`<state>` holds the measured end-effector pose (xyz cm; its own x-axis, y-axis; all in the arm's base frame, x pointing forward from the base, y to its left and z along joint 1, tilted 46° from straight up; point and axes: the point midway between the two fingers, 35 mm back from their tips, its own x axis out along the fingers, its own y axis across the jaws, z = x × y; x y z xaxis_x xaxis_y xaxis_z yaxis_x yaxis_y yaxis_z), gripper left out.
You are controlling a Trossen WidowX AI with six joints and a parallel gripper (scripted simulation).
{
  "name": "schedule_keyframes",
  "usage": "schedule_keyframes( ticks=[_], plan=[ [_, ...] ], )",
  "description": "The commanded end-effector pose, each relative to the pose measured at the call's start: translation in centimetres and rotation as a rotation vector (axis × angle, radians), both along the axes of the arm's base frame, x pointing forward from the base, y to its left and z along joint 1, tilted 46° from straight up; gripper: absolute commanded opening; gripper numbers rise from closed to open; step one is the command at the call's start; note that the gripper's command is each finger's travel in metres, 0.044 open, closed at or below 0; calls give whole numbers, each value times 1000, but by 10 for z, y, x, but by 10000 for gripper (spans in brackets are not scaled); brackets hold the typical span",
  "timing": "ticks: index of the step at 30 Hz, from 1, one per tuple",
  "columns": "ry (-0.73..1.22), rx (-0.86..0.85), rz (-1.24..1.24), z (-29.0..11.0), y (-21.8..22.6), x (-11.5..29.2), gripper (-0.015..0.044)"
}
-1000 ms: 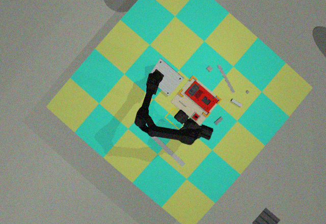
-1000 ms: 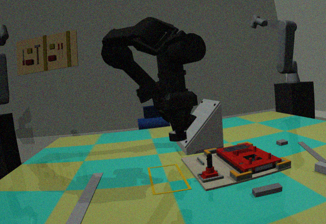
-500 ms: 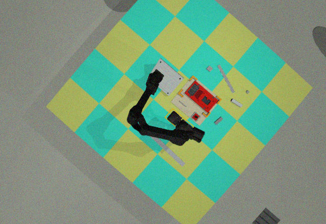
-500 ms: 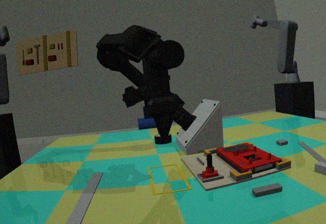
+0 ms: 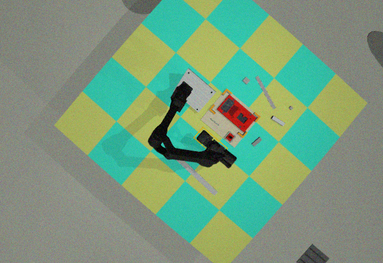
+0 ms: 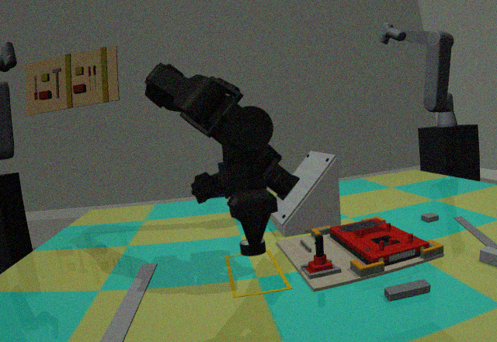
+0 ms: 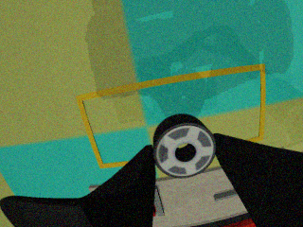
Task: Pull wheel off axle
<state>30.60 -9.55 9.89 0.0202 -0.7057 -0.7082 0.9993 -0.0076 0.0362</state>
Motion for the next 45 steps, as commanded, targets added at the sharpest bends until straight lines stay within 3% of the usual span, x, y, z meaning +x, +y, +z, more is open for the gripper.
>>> schedule_keyframes(
  ticks=[1, 8, 19, 28, 33, 37, 45],
  plan=[
    [10, -8, 0, -14, -15, -2, 0],
    [10, -12, 0, -26, -29, -5, 0],
    [6, -6, -6, -22, -25, -4, 289],
    [11, -9, 0, 18, 17, -5, 300],
    [17, 7, 6, 14, 52, -42, 431],
    [19, -4, 0, 20, 77, -83, 440],
    [19, -5, 0, 20, 78, -86, 440]
  ],
)
